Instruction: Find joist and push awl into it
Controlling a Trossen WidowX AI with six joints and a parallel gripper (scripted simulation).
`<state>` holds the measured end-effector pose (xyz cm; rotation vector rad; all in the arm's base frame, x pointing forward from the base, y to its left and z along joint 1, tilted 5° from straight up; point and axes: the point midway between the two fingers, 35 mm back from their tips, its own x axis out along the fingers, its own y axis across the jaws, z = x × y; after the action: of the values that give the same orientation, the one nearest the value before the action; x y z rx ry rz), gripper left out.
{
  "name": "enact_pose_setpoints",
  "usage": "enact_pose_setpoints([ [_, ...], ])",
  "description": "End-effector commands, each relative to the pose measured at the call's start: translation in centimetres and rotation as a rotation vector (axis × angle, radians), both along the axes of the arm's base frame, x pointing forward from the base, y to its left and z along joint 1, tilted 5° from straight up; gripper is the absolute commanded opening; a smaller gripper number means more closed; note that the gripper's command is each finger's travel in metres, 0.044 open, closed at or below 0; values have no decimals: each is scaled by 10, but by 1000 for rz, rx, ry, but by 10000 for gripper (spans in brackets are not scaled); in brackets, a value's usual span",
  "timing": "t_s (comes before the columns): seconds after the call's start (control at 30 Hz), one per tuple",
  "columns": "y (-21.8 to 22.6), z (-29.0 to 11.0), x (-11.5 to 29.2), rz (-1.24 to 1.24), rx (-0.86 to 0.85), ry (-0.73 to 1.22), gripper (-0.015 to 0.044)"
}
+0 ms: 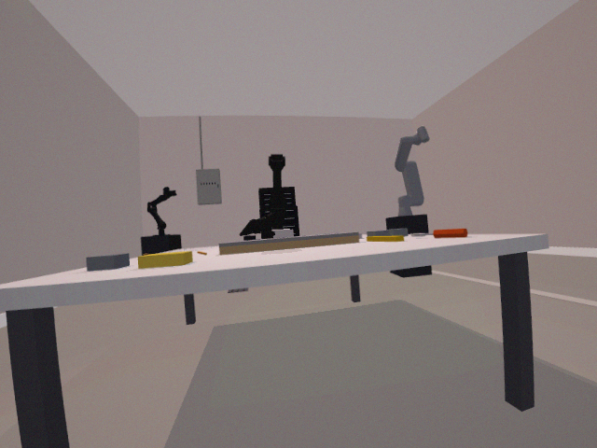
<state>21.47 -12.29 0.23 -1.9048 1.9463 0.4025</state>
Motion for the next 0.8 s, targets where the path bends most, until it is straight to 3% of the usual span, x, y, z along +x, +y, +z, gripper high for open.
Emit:
enact_pose_setpoints([
  [0.0, 0, 0, 0, 0, 0, 0, 440],
  [0.77, 15, 6, 1, 1, 5, 0, 440],
])
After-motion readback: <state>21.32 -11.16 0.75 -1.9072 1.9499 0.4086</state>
